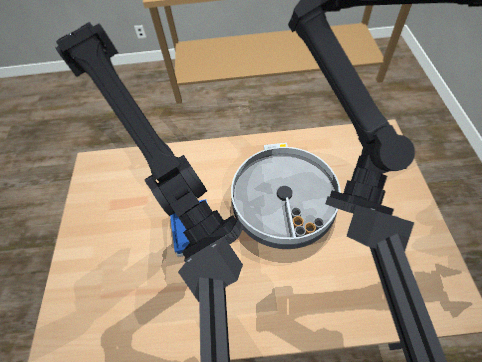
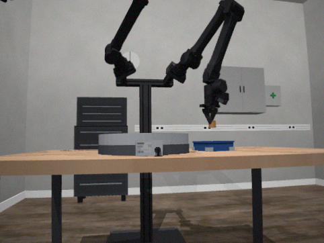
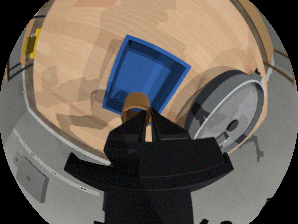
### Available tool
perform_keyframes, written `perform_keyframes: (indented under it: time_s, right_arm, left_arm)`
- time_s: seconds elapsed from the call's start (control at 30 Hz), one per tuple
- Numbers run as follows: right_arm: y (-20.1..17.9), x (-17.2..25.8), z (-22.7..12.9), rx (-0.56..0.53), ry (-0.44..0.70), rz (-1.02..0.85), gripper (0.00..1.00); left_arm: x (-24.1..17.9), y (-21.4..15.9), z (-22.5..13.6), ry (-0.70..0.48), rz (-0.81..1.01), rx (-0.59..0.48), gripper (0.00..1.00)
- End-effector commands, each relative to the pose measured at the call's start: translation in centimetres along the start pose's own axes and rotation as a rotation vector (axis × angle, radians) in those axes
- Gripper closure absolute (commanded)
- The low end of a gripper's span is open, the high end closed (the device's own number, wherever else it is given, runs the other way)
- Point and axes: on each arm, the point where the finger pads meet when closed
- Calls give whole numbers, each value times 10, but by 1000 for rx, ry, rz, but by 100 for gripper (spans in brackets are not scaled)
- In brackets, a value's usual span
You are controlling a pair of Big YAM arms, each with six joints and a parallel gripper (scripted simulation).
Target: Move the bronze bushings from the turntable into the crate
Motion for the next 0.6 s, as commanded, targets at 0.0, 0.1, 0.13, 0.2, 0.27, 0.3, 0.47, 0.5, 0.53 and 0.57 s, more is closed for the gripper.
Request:
perform_keyframes:
  time_s: [0.0, 0.1, 0.13, 0.2, 0.27, 0.3, 0.47, 0.5, 0.53, 0.57]
  right_arm:
    - [34, 2, -4, -56, -2, -9, 0]
    - [34, 2, -4, -56, -2, -9, 0]
    - [34, 2, -4, -56, -2, -9, 0]
    - [34, 2, -4, -56, -2, -9, 0]
    - [34, 2, -4, -56, -2, -9, 0]
    - [34, 2, -4, -56, -2, -9, 0]
    - [34, 2, -4, -56, -2, -9, 0]
    - [34, 2, -4, -56, -2, -9, 0]
    - [34, 2, -4, -56, -2, -9, 0]
    - [34, 2, -4, -56, -2, -9, 0]
  left_arm:
    - [-1, 2, -7, -4, 7, -11, 100]
    - [-1, 2, -7, -4, 7, -11, 100]
    - [-1, 2, -7, -4, 7, -11, 100]
    - [-1, 2, -7, -4, 7, -11, 100]
    - [-1, 2, -7, -4, 7, -11, 100]
    - [-1, 2, -7, -4, 7, -11, 100]
    - [-1, 2, -7, -4, 7, -11, 100]
    - [-2, 1, -8, -5, 7, -12, 100]
    - [-2, 1, -8, -5, 7, -12, 100]
    - [-2, 1, -8, -5, 7, -12, 100]
Point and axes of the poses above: on each arm, the point where the finger pads meet when closed, its own z axis out along the fingers, its own x axis across the jaws, y = z × x, and after that the axes turned 14 degrees about z, right-handed
